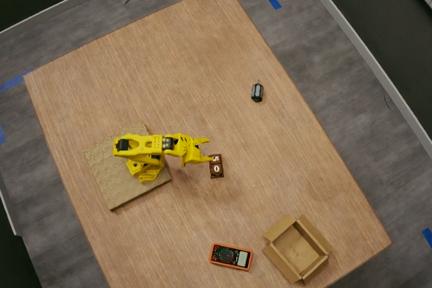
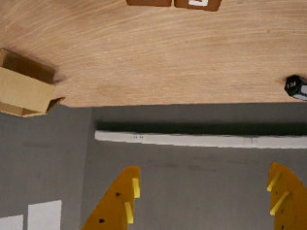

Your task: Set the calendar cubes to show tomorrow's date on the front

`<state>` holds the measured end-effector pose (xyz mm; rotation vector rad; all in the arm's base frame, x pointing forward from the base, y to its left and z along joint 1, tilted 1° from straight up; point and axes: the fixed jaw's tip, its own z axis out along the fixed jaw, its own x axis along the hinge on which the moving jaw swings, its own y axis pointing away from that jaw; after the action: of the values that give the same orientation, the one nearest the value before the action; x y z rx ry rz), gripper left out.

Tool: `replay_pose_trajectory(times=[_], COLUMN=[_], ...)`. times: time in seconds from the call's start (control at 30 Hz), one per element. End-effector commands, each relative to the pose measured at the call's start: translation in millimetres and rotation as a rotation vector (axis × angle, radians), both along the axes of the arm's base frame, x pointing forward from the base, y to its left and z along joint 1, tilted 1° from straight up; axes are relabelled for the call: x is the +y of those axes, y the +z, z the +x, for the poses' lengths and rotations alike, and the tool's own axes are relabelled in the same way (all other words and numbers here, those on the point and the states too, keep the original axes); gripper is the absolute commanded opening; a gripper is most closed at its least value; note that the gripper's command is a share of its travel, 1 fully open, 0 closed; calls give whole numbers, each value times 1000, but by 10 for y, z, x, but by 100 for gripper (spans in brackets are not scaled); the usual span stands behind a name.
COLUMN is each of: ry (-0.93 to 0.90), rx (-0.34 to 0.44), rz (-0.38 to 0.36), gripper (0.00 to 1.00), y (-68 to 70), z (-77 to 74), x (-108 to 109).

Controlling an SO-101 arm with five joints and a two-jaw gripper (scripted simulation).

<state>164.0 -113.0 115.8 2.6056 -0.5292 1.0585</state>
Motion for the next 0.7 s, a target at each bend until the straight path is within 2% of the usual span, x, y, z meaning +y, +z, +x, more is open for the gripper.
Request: replay_pose_trajectory(times=[0.0, 0.3, 0.67], ry=[-2, -14, -94], rx=[10, 7, -14], rz=[-2, 9, 84], gripper=[35, 35, 35], y=[-24, -23, -16], z=[-32, -33, -37], x=[-2, -4, -17])
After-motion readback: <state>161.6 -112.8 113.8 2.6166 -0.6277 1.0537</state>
